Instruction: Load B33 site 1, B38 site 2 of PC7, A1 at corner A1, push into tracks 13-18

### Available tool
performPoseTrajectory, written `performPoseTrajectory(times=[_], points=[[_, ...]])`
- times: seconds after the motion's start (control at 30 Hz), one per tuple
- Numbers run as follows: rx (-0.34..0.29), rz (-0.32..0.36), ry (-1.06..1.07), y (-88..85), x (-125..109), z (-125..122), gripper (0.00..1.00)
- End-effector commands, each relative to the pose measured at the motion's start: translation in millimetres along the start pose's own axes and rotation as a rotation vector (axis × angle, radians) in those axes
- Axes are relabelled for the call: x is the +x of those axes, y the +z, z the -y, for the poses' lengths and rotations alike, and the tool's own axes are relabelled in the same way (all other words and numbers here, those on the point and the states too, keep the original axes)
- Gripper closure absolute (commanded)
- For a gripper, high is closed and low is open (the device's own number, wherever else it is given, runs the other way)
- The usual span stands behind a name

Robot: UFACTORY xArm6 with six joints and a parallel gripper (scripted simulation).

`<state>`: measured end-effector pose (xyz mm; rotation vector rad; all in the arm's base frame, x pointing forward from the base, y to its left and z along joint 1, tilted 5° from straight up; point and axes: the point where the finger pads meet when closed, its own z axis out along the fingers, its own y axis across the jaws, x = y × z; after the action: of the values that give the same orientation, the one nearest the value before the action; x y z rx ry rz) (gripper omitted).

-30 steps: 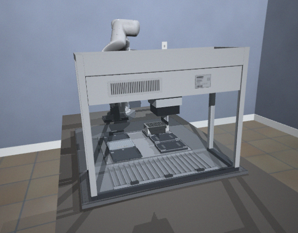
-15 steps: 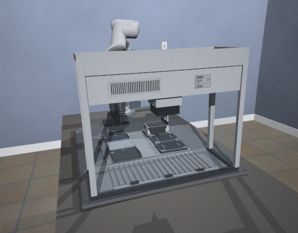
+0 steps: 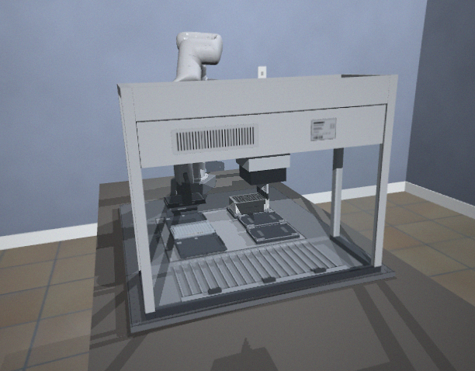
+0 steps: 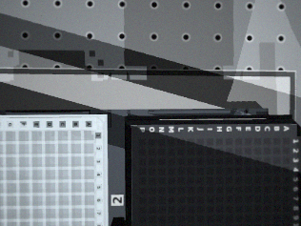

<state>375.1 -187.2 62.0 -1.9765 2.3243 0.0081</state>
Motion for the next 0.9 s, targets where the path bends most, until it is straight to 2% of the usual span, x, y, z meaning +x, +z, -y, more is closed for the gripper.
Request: performPoseTrajectory(times=[0.0,0.87], points=[[0.004,-0.001,0.000,3.4,1,2,1.00],[0.004,-0.001,0.000,43.4,1,2,1.00]])
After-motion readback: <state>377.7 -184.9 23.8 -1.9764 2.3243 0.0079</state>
